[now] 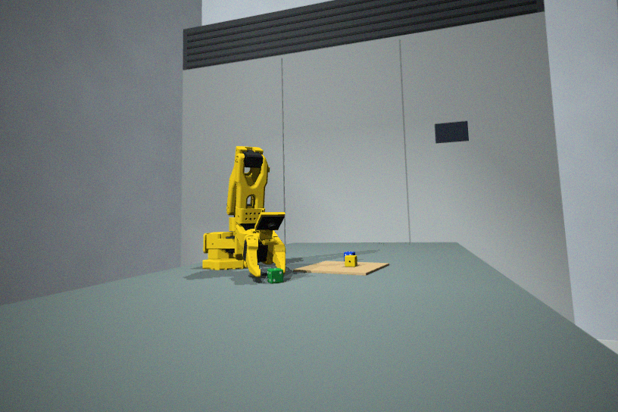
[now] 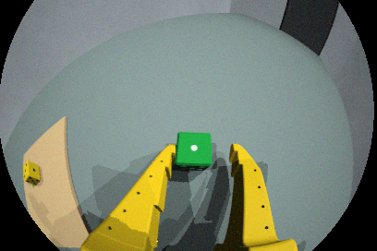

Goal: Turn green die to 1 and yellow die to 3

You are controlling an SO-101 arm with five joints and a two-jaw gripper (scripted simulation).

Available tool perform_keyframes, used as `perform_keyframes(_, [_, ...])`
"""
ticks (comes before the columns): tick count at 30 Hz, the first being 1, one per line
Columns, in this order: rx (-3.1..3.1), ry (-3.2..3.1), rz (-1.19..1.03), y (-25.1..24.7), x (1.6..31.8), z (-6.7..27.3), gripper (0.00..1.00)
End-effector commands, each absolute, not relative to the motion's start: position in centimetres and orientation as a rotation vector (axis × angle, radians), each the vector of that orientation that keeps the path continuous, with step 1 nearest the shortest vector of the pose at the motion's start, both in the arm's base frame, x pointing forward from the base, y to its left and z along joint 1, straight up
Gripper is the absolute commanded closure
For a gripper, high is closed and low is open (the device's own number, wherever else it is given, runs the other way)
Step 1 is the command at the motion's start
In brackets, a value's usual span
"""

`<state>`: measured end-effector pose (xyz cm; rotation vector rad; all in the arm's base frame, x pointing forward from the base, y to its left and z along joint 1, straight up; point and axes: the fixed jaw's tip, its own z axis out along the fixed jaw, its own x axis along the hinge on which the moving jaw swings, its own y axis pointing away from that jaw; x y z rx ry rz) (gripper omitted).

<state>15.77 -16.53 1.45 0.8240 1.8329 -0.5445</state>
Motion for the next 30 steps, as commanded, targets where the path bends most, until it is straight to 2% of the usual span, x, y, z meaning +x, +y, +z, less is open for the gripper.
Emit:
perform_keyframes(1, [0.793,1.810,-0.553,-16.6,16.2,1.9,0.75])
perform_keyframes(7, [0.793,1.810,-0.553,-16.6,16.2,1.9,0.71])
perform_keyframes(18, [0.793,1.810,-0.553,-16.7,16.3,2.1,0.71])
perform_keyframes(30, [0.793,1.810,-0.553,-17.1,16.6,4.6,0.71])
